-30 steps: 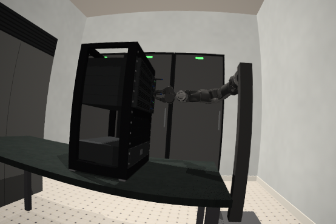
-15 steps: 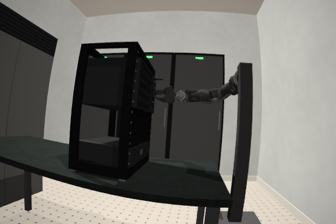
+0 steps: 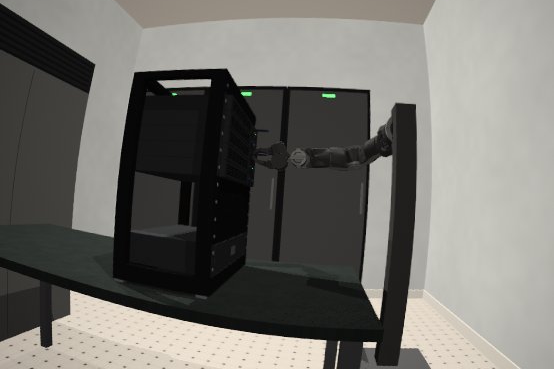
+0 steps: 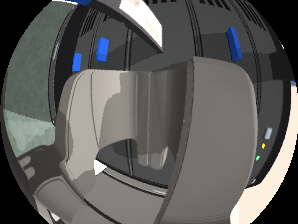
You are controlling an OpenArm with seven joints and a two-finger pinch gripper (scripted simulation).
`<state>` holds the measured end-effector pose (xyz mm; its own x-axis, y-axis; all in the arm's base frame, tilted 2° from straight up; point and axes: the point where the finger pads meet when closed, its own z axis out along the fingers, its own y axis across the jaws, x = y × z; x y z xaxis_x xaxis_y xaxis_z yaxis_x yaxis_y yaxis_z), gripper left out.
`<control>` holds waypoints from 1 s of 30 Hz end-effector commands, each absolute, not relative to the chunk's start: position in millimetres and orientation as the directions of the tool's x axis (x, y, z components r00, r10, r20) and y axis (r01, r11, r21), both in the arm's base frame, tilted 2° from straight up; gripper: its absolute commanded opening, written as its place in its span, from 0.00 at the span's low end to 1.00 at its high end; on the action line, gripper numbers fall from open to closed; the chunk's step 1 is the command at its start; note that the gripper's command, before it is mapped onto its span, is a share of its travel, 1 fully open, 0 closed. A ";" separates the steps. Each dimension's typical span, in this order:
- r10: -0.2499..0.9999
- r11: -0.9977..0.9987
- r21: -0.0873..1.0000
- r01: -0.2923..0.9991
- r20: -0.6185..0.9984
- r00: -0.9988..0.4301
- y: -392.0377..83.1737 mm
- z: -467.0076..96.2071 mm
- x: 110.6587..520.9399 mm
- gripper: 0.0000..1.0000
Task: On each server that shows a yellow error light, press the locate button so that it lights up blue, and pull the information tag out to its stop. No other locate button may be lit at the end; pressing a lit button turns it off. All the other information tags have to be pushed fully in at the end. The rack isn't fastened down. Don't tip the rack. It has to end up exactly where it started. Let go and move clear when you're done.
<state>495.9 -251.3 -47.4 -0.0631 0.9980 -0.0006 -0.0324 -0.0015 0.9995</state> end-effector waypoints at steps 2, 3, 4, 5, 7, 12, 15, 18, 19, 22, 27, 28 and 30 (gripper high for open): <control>0.998 -0.002 0.999 -0.033 0.000 -0.066 -248.9 -45.2 496.4 0.00; 0.998 -0.002 0.999 -0.033 0.000 -0.066 -249.0 -45.1 495.6 0.00; 0.998 -0.002 0.999 -0.033 0.000 -0.066 -249.0 -45.2 494.3 0.00; 0.998 -0.001 0.999 -0.033 -0.001 -0.061 -250.8 -45.1 492.3 0.00; 0.998 -0.001 0.999 -0.034 -0.001 -0.059 -251.9 -45.1 487.1 0.00; 0.998 0.000 0.999 -0.034 -0.002 -0.059 -253.1 -45.6 465.7 0.00; 0.998 0.000 0.999 -0.034 -0.002 -0.059 -253.4 -45.7 460.2 0.00; 0.998 0.000 0.999 -0.037 -0.003 -0.059 -254.4 -45.8 442.8 0.00; 0.998 0.000 0.999 -0.041 -0.003 -0.059 -254.7 -45.4 436.9 0.00; 0.998 0.001 0.999 -0.044 -0.003 -0.059 -255.6 -45.3 420.5 0.00; 0.998 0.001 0.999 -0.043 -0.004 -0.059 -256.6 -46.1 401.2 0.00; 0.998 0.001 0.999 -0.041 -0.004 -0.060 -256.4 -46.5 399.0 0.00; 0.998 0.000 0.999 -0.038 -0.002 -0.063 -255.5 -47.3 396.2 0.00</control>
<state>396.5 -255.2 -48.8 -0.0661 0.9978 -0.0057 -0.0303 0.0037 0.9995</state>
